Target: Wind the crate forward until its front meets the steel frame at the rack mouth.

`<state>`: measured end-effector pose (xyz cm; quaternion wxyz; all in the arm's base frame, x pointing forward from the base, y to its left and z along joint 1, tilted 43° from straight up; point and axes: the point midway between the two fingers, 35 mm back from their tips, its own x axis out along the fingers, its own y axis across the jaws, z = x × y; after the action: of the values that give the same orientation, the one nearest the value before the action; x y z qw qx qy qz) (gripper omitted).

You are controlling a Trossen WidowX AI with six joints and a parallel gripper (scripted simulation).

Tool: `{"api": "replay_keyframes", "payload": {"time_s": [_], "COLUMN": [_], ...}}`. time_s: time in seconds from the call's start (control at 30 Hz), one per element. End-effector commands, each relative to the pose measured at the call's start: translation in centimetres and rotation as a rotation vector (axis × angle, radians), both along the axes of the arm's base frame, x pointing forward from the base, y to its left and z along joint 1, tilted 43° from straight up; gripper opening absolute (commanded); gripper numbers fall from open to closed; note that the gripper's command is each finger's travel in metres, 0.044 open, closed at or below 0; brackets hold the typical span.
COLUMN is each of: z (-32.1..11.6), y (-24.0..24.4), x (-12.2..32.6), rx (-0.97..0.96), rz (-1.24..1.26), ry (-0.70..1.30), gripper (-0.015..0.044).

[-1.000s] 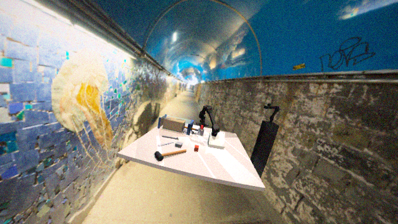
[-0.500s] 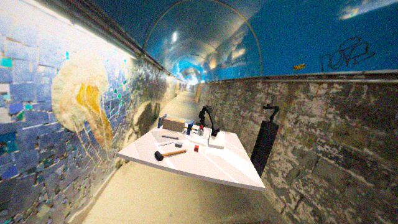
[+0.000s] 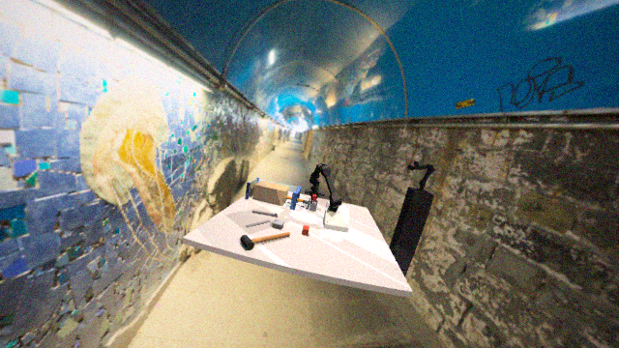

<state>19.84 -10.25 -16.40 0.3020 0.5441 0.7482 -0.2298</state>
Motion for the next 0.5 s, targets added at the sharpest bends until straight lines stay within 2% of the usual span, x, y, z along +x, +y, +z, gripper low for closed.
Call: {"api": "replay_keyframes", "payload": {"time_s": [0.0,0.47], "z": [-0.27,-0.3], "y": [0.18,0.28], "x": [-0.41,-0.31], "rx": [0.005,-0.001], "rz": [0.048,0.021], "ry": [-0.024,0.0], "gripper": [0.0,0.0]}}
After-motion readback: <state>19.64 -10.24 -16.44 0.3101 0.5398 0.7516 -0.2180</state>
